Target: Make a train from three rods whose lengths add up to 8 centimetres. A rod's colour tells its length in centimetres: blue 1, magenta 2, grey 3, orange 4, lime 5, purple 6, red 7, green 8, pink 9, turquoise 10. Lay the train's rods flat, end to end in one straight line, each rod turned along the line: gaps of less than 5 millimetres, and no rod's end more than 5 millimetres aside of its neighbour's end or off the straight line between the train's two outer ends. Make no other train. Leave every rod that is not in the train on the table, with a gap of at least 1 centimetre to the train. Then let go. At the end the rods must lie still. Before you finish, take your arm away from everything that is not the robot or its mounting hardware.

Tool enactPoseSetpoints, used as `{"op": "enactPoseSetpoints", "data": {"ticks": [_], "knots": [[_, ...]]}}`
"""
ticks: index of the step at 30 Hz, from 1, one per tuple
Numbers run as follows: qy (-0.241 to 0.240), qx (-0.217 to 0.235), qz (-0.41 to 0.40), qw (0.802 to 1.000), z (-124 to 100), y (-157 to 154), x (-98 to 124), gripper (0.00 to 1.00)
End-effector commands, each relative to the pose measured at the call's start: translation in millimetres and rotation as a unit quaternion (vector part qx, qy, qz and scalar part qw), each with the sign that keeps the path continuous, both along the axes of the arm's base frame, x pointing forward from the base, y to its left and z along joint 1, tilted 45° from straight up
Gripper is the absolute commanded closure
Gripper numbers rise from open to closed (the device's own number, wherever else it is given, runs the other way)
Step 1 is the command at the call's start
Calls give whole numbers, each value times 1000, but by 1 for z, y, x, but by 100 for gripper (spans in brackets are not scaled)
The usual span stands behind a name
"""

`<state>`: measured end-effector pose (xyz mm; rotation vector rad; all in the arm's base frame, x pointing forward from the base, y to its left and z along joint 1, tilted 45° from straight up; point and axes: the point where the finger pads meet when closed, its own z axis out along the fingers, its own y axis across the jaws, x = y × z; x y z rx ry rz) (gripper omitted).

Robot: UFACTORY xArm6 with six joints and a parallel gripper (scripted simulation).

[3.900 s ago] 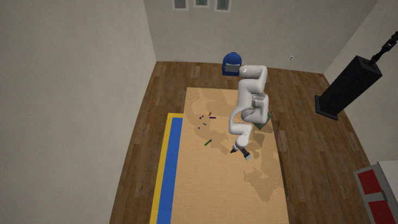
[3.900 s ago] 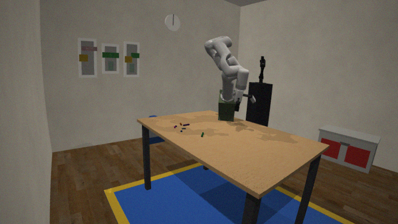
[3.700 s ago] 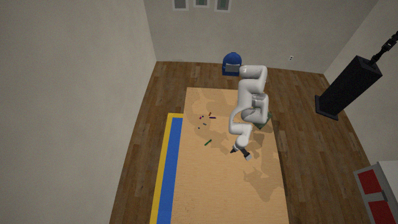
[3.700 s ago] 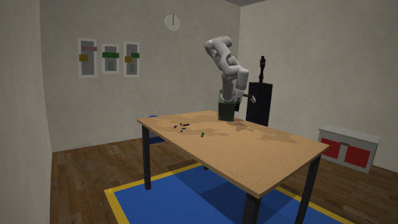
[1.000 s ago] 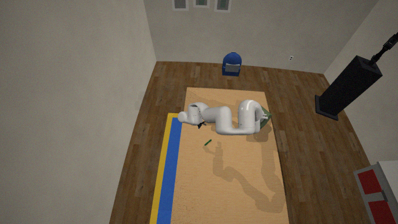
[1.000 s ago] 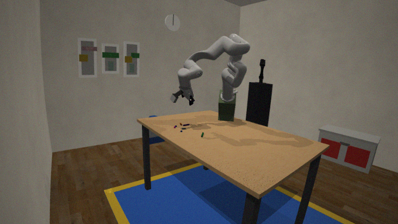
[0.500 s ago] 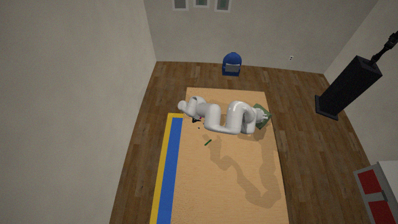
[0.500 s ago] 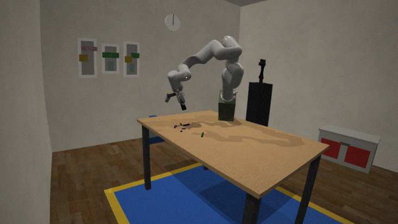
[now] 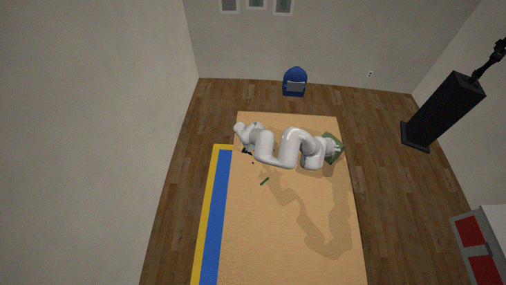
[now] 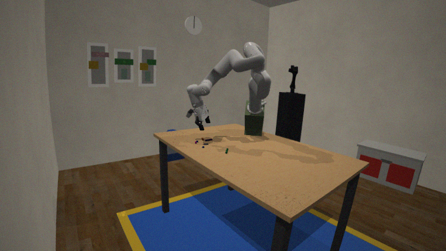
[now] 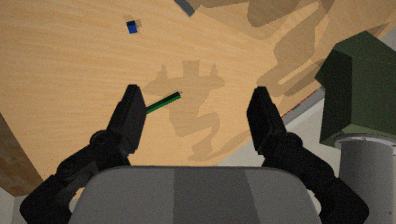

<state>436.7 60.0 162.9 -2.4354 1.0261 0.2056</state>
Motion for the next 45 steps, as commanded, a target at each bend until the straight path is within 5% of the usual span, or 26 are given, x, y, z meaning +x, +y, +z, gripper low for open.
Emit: {"op": "enactPoseSetpoints", "data": {"ticks": [1,19,32,45], "knots": [[12,29,-56,998,-9,2,7,0],[104,138,-330,928,-61,-13,30,0],[180,196,-531,804,-111,-45,32,0],[186,199,-546,792,-115,-48,31,0]]}}
